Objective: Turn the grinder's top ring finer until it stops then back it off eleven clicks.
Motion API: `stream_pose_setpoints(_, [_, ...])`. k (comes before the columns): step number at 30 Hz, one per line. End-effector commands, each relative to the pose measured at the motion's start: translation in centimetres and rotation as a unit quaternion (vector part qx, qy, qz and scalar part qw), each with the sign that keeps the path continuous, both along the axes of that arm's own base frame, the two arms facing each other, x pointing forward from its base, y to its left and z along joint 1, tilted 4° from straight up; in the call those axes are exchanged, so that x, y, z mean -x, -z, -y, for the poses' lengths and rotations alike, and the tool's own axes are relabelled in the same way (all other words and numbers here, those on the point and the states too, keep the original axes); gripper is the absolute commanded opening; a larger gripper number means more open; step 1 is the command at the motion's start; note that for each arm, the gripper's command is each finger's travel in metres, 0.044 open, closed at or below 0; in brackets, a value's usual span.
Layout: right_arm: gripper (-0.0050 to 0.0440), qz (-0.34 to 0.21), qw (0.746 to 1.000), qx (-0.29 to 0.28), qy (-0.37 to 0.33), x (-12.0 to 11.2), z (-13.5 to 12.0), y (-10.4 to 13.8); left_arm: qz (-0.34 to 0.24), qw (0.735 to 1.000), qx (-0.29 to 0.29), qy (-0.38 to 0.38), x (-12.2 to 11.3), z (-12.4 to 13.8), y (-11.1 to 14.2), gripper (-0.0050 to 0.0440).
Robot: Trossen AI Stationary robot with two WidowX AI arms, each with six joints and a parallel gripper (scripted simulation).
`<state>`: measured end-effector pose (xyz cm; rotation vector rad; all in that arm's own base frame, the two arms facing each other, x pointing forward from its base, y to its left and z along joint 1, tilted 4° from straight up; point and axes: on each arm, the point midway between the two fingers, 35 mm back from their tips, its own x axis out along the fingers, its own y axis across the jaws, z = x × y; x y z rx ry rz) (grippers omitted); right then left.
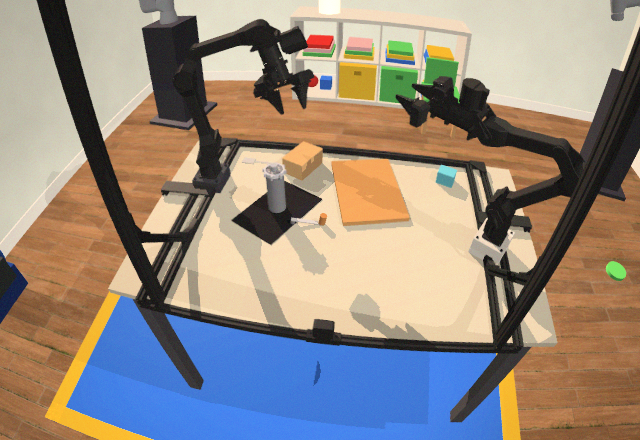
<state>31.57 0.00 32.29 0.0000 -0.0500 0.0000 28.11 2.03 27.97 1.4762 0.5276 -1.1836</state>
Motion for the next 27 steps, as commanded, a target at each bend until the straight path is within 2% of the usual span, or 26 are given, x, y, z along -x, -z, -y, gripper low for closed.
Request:
stream_pose_setpoints(1, [0.0400, 0.000, 1.000, 0.000, 0.000, 0.0, 0.0, 0.0, 0.000, 1.000, 0.000, 0.000, 0.0, 0.0, 0.0, 0.0400])
stream_pose_setpoints(20, [0.0400, 0.000, 1.000, 0.000, 0.000, 0.0, 0.0, 0.0, 0.000, 1.000, 0.000, 0.001, 0.0, 0.0, 0.0, 0.0400])
stream_pose_setpoints(27, [0.0400, 0.000, 1.000, 0.000, 0.001, 0.4, 1.1, -0.3, -0.006, 1.000, -0.007, 0.016, 0.0, 0.5, 0.4, 0.0400])
